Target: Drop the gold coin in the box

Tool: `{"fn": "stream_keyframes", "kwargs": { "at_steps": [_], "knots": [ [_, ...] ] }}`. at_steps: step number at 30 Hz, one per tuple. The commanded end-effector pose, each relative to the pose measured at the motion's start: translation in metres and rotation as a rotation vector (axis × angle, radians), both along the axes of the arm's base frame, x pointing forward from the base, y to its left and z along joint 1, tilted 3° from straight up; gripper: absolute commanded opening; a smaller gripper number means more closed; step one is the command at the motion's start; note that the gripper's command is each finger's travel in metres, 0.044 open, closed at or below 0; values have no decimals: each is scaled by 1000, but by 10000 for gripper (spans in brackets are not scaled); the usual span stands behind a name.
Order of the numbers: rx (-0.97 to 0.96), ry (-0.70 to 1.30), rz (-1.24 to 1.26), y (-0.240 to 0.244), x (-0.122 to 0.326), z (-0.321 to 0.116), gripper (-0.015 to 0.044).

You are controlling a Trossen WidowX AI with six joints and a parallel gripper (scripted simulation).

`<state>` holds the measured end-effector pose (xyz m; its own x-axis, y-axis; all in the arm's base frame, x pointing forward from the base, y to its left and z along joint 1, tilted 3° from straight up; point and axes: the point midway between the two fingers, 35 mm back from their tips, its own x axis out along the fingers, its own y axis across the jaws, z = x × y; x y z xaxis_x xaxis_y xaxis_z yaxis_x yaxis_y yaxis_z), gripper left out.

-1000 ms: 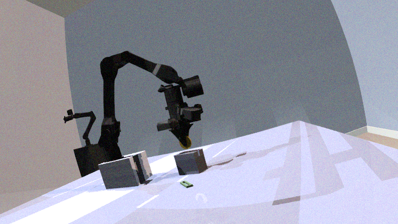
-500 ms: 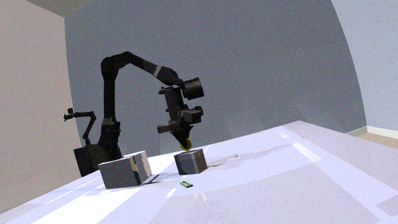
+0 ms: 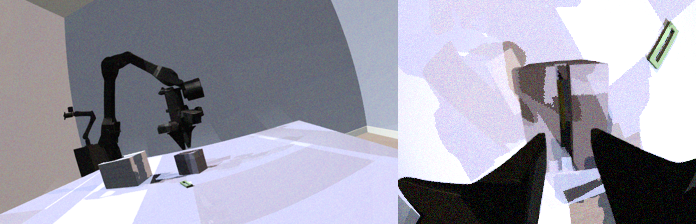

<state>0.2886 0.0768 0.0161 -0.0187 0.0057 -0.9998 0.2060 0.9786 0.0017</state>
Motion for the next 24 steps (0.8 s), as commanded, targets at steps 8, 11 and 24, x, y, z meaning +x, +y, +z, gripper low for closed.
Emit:
{"fn": "stream_keyframes", "kwargs": {
  "at_steps": [8,11,24],
  "knots": [
    [0,0,0,0,0,14,266],
    [0,0,0,0,0,18,344],
    [0,2,0,-1,-3,63,440]
  ]
}}
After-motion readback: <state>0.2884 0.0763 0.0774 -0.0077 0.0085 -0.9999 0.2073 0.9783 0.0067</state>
